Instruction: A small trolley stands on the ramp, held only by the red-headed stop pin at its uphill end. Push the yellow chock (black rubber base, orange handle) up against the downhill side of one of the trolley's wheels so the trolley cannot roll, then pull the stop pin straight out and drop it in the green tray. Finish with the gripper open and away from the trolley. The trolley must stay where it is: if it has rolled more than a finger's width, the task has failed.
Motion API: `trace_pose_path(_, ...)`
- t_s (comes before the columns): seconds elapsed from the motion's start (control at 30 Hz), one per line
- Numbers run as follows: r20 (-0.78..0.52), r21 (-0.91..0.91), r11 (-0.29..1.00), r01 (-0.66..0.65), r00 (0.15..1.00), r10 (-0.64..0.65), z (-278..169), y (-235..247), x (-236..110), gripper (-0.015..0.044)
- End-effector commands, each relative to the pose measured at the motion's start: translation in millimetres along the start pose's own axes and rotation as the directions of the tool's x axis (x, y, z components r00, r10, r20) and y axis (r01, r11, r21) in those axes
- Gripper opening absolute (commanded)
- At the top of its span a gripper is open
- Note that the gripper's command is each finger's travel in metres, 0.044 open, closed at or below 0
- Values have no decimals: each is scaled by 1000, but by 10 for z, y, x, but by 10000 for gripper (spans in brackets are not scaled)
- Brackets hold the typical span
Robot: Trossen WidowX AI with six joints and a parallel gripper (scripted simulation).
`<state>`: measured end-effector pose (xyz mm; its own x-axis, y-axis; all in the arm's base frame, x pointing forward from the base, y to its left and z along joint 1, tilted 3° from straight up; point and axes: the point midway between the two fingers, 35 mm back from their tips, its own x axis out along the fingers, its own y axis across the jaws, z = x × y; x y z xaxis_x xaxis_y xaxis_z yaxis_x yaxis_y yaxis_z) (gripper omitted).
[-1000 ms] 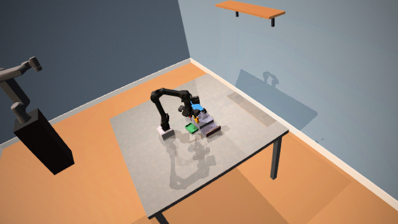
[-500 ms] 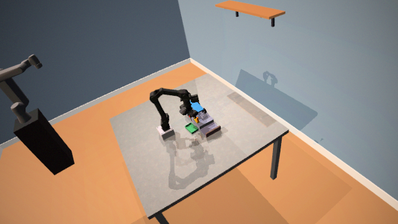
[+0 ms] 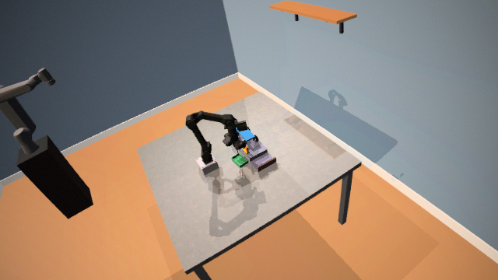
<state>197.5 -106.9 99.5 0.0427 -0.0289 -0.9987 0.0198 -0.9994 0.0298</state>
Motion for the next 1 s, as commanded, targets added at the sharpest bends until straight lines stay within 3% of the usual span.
trace_pose_path(0.0,-7,20,1000,-12,1000,12,26,11,16,0)
trace_pose_path(0.4,-4,20,984,-179,984,179,24,108,318,0)
trace_pose_path(0.93,-4,20,982,-186,983,186,31,304,652,0)
trace_pose_path(0.97,-4,20,982,-186,983,186,31,303,652,26)
